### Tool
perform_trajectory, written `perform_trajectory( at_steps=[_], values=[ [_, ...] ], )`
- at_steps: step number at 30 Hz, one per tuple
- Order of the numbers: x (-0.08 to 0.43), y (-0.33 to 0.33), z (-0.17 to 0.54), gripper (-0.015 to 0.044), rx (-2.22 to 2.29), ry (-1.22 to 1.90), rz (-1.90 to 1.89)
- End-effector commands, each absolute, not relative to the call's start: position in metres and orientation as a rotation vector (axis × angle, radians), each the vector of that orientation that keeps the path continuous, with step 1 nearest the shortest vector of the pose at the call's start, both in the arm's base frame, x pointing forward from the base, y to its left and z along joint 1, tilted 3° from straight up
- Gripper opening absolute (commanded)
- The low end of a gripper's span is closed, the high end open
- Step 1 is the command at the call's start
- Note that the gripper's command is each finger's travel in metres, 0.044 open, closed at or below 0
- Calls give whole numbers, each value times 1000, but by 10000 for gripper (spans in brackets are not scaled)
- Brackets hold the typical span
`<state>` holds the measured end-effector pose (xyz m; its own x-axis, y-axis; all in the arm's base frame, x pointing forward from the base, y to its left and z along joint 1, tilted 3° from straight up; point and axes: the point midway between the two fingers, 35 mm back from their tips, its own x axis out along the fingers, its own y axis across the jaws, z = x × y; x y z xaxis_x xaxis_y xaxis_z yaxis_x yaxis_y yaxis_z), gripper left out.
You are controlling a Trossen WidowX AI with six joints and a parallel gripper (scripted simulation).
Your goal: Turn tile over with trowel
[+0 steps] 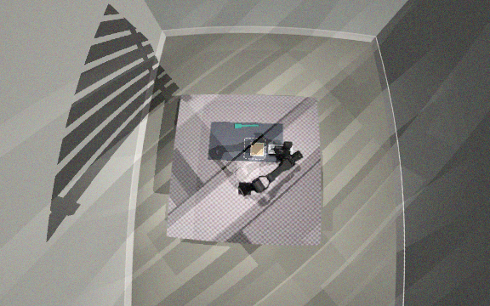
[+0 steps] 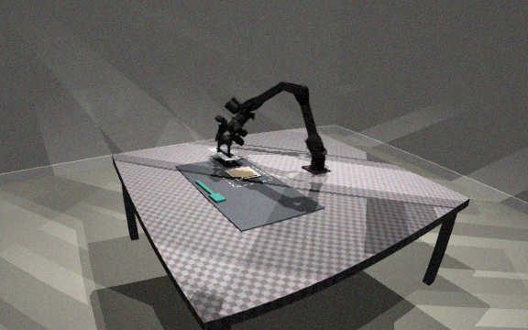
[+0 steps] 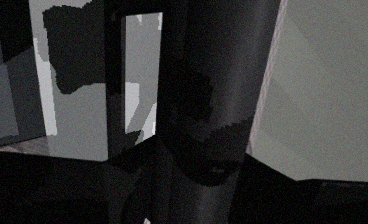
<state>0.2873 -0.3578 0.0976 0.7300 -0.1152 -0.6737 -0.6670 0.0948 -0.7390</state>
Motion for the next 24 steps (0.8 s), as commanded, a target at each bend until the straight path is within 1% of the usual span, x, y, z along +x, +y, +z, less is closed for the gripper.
perform_trajectory(
  at_steps=[1, 13, 24],
  values=[
    [291, -358, 101, 0, -1434, 690, 457],
    [304, -346, 79, 0, -1121, 993, 382],
    [310, -332, 67, 0, -877, 1265, 200]
  ],
)
